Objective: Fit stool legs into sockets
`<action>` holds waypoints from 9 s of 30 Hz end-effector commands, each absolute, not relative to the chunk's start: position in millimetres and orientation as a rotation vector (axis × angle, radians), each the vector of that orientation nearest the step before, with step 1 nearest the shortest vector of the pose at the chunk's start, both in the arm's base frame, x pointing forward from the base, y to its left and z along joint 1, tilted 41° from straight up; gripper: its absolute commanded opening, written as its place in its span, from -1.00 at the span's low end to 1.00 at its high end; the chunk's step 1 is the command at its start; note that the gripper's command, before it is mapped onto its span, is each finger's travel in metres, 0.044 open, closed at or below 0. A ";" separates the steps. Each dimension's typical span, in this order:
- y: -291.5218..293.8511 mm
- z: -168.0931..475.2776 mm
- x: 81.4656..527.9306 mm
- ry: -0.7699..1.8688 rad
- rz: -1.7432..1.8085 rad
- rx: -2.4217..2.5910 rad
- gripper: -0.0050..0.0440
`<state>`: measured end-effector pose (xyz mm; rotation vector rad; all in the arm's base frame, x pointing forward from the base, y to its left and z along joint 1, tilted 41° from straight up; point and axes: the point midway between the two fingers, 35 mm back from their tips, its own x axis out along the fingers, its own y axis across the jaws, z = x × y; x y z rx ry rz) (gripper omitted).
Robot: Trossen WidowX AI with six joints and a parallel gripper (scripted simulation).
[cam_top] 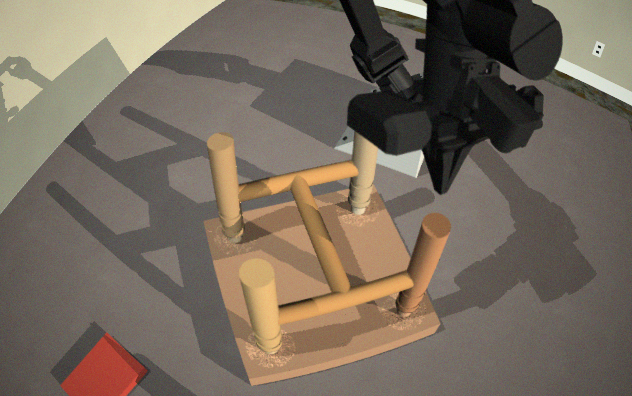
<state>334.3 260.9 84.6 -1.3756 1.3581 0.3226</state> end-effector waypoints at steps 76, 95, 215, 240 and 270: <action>237.3 41.3 341.3 1.291 -0.119 -0.887 -0.80; 256.4 58.1 338.9 1.280 -0.108 -0.881 -0.80; 99.3 205.8 324.4 1.069 -0.569 -0.460 -0.80; 145.1 133.6 219.1 1.201 -0.372 -0.681 -0.80; 130.2 116.4 221.1 1.204 -0.370 -0.685 -0.80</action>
